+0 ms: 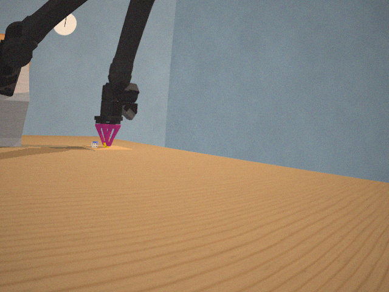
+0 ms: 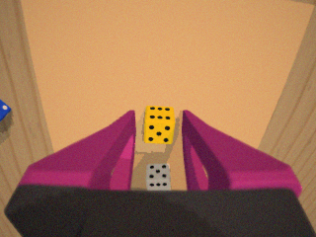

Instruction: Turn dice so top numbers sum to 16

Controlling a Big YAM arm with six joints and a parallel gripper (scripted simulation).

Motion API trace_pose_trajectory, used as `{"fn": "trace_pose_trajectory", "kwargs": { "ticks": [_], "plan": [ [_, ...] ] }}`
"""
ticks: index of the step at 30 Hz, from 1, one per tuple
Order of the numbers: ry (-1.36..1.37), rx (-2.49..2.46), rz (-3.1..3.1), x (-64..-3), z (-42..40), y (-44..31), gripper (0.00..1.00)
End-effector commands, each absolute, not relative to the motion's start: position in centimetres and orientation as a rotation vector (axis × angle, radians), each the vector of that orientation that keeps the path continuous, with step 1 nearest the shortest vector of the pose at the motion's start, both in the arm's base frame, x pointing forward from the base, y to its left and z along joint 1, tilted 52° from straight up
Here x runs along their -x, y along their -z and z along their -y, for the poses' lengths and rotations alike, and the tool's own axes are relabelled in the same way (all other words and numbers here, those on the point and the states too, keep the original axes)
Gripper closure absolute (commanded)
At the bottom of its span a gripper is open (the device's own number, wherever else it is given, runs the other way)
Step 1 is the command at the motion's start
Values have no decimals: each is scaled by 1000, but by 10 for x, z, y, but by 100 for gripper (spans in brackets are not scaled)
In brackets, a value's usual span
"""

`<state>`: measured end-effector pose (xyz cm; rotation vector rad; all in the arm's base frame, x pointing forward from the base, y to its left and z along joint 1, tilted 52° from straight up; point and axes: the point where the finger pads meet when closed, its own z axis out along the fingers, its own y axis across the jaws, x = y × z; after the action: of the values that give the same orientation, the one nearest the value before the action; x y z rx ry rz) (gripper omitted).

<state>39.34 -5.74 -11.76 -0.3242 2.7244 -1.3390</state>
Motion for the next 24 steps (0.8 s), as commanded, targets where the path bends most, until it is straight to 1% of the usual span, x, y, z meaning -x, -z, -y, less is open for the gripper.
{"fn": "trace_pose_trajectory", "kwargs": {
  "ticks": [1, 12, 24],
  "plan": [
    [1340, 320, -2720, -400, 59, 120, 70],
    [1340, 322, -2719, -400, 57, 119, 70],
    [1311, 322, -2686, -404, 20, 90, 70]
  ]
}}
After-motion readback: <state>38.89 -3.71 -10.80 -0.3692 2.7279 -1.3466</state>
